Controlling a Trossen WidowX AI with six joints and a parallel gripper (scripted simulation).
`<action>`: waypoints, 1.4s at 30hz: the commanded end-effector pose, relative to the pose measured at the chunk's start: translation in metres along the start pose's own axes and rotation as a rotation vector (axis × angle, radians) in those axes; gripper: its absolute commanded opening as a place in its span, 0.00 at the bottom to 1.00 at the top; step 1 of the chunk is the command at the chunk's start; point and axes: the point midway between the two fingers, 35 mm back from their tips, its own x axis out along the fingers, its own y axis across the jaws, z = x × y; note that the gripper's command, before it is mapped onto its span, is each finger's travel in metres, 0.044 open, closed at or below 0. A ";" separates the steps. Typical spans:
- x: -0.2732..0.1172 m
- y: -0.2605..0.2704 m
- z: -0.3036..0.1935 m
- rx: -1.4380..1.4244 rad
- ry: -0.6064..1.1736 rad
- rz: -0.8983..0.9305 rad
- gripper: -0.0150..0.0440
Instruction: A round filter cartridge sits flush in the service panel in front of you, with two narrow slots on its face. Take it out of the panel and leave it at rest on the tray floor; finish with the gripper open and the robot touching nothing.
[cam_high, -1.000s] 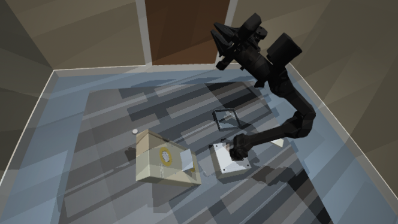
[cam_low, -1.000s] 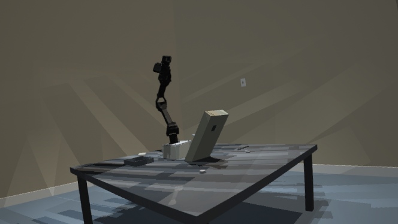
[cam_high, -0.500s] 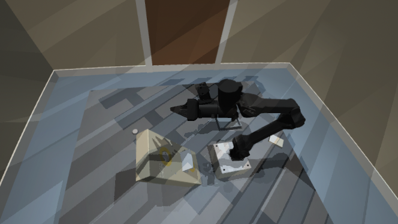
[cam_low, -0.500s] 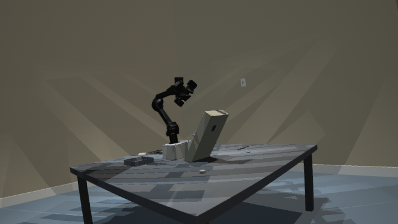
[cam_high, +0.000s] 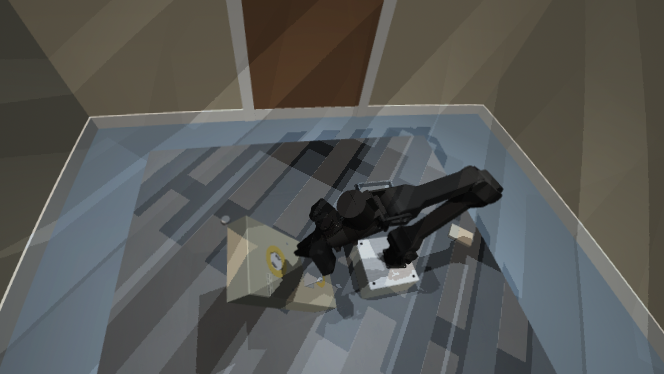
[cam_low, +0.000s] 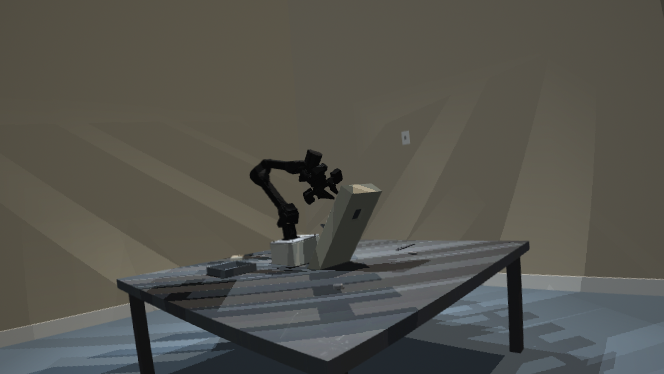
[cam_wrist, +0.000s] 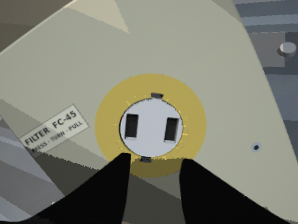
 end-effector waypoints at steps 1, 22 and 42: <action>0.002 -0.002 -0.007 -0.017 0.022 -0.002 0.44; 0.020 0.000 -0.006 -0.017 0.020 -0.001 0.44; 0.052 -0.001 -0.007 -0.017 0.018 0.000 0.44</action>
